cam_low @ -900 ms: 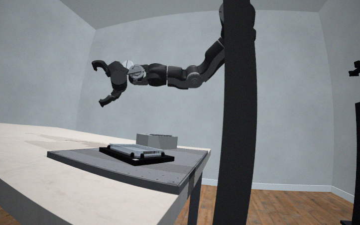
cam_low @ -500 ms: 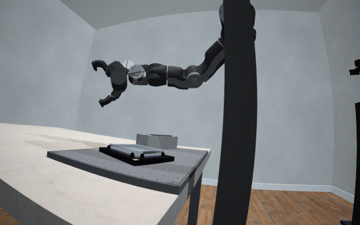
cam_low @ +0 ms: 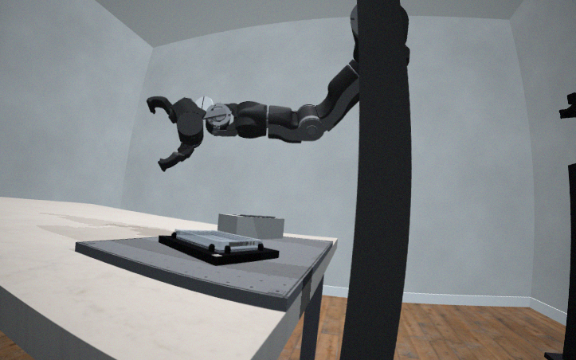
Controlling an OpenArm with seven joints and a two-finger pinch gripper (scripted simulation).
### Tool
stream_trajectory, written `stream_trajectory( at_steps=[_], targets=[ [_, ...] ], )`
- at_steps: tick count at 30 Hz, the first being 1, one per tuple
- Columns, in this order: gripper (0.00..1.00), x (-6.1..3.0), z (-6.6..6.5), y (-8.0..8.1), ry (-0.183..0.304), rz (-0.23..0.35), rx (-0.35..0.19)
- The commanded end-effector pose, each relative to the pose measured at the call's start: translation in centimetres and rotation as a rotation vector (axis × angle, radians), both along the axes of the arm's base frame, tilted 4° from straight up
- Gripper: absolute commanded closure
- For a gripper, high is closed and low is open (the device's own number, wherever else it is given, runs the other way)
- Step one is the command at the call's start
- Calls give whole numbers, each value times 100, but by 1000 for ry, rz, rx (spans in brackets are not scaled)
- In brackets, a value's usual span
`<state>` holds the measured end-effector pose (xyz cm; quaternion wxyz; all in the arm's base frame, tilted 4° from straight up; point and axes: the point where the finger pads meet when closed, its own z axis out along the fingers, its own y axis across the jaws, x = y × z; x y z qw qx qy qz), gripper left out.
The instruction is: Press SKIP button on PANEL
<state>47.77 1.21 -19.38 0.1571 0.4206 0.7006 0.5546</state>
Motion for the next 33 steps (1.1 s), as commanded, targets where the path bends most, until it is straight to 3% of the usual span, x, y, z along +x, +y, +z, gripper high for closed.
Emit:
stream_trajectory(
  at_steps=[1, 24, 29, 33],
  targets=[
    [0, 5, 20, 1, -4, 0, 2],
    [0, 5, 20, 1, -4, 0, 2],
    [0, -313, -136, -277, 87, 134, -201],
    [0, -313, -136, -277, 87, 134, -201]
  ],
)
